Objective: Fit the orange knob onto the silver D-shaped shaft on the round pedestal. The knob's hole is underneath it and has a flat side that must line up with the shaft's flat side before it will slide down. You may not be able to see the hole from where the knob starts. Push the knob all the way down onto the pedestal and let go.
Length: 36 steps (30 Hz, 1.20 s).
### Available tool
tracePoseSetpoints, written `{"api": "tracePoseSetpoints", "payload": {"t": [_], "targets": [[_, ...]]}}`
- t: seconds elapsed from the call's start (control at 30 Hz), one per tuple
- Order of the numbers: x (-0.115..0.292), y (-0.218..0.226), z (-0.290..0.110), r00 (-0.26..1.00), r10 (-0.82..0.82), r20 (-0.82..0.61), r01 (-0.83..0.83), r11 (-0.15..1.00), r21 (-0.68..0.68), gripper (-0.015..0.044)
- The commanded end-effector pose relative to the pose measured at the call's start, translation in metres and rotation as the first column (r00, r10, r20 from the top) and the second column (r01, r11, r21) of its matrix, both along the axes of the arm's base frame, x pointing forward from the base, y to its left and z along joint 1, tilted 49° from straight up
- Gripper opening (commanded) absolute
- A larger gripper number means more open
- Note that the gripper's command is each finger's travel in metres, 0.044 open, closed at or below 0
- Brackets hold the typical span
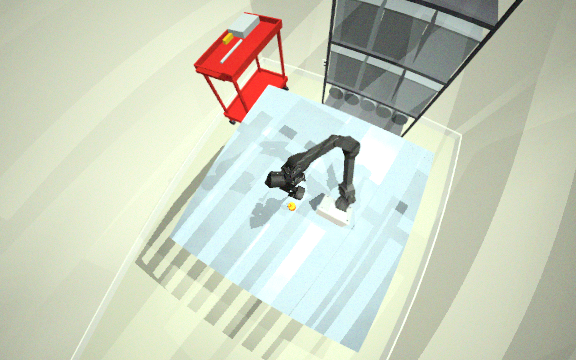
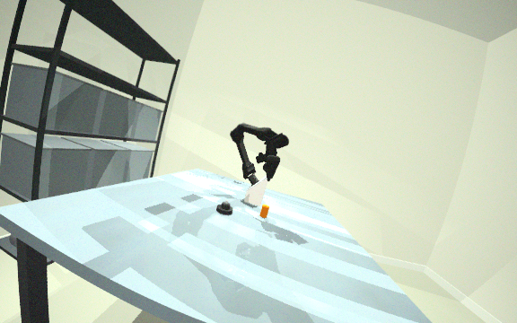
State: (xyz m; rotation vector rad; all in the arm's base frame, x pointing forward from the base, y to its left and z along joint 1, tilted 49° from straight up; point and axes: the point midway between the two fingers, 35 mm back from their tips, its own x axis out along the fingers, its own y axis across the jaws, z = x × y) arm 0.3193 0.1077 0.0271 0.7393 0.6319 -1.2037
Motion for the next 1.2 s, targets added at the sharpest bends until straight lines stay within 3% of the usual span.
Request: {"api": "tracePoseSetpoints", "payload": {"t": [0.0, 0.1, 0.17, 1.17], "targets": [[-0.022, -0.016, -0.045, 0.982, -0.162, -0.095, 0.155, 0.985, -0.077, 0.0440], [-0.047, -0.031, -0.077, 0.944, -0.292, -0.151, 0.266, 0.948, -0.173, 0.0440], [-0.055, -0.039, -0.078, 0.934, -0.319, -0.159, 0.286, 0.938, -0.196, 0.0440], [-0.065, -0.089, -0.122, 0.933, -0.322, -0.160, 0.289, 0.936, -0.200, 0.0440]]}}
